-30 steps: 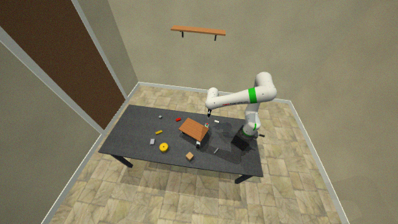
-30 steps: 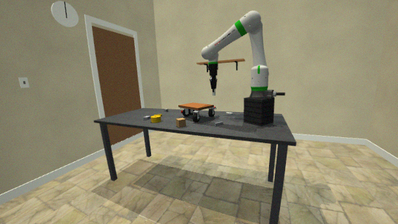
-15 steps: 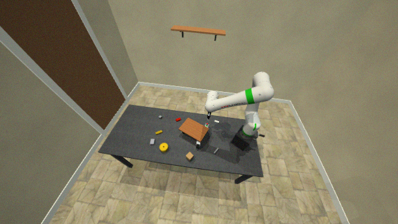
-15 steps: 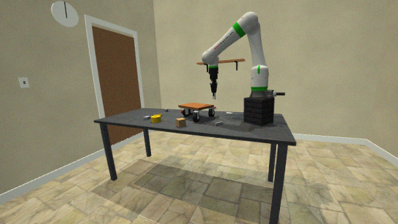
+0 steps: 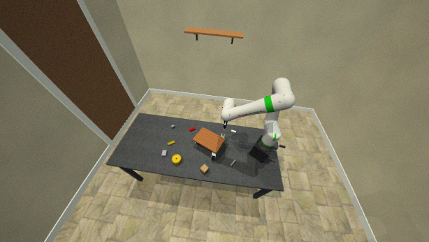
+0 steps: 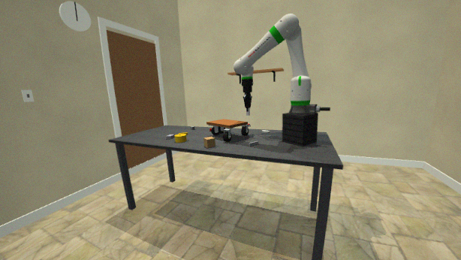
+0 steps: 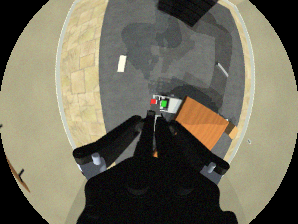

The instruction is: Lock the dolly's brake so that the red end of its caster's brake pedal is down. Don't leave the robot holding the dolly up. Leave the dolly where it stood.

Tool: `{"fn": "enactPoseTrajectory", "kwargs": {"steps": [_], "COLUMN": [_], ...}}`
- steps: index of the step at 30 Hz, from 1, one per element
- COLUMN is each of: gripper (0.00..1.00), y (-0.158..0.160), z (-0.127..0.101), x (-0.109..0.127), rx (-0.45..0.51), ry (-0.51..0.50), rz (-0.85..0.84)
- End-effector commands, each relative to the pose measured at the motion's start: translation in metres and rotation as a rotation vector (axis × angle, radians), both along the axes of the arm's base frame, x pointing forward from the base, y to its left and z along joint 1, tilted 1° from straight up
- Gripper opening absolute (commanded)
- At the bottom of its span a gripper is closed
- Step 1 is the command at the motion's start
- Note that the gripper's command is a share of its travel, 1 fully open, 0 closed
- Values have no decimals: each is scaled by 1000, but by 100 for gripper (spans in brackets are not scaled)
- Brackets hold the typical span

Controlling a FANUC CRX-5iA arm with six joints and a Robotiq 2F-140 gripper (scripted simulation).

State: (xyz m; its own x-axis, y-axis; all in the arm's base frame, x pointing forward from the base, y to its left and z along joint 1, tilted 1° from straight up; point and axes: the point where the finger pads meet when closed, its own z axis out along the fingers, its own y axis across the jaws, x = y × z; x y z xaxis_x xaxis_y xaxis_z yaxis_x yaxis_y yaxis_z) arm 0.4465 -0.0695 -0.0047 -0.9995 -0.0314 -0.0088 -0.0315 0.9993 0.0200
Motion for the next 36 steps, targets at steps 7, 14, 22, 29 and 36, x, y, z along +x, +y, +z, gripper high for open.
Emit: {"fn": "enactPoseTrajectory", "kwargs": {"steps": [7, 14, 22, 29, 36], "gripper": [0, 0, 0, 0, 0], "y": [0, 0, 0, 0, 0], "z": [0, 0, -1, -6, -18], "x": [0, 0, 0, 0, 1], "rx": [0, 0, 0, 0, 0], "ry": [0, 0, 0, -1, -1], "rz": [0, 0, 0, 0, 0]}}
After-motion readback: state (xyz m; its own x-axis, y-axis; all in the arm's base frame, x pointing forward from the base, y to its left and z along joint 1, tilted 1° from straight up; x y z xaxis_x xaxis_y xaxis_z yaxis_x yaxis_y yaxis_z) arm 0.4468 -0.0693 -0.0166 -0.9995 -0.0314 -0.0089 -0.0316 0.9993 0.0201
